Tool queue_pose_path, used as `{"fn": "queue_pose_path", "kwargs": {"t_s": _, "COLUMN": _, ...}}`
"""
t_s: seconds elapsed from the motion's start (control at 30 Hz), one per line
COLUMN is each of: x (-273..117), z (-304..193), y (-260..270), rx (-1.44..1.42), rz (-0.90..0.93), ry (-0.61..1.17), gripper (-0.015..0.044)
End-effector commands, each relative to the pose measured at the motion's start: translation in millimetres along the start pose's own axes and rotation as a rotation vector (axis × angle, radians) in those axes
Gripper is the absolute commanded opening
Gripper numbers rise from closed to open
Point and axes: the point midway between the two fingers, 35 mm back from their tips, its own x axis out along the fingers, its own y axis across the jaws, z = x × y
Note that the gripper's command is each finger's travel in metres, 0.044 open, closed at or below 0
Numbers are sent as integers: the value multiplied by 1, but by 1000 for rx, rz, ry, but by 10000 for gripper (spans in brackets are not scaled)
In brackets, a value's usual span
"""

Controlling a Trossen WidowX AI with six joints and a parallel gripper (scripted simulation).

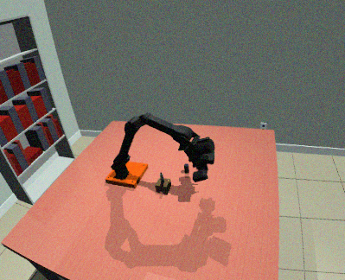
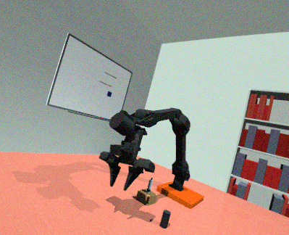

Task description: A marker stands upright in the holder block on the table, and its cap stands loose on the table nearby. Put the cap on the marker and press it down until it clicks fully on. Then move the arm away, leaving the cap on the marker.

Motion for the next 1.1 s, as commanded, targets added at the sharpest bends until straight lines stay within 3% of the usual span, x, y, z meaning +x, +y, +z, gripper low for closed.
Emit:
{"fn": "queue_pose_path", "kwargs": {"t_s": 0.0, "x": -2, "z": -25, "y": 52, "rx": -129, "rz": -5, "ry": 122, "gripper": 231}}
{"fn": "queue_pose_path", "kwargs": {"t_s": 0.27, "x": -32, "z": -100, "y": 147, "rx": -495, "rz": -51, "ry": 400, "gripper": 231}}
{"fn": "queue_pose_path", "kwargs": {"t_s": 0.5, "x": -31, "z": -102, "y": 146, "rx": -505, "rz": -53, "ry": 406, "gripper": 231}}
{"fn": "queue_pose_path", "kwargs": {"t_s": 0.63, "x": -2, "z": -114, "y": 142, "rx": -505, "rz": -53, "ry": 406, "gripper": 231}}
{"fn": "queue_pose_path", "kwargs": {"t_s": 1.07, "x": 17, "z": -121, "y": 138, "rx": -505, "rz": -53, "ry": 406, "gripper": 231}}
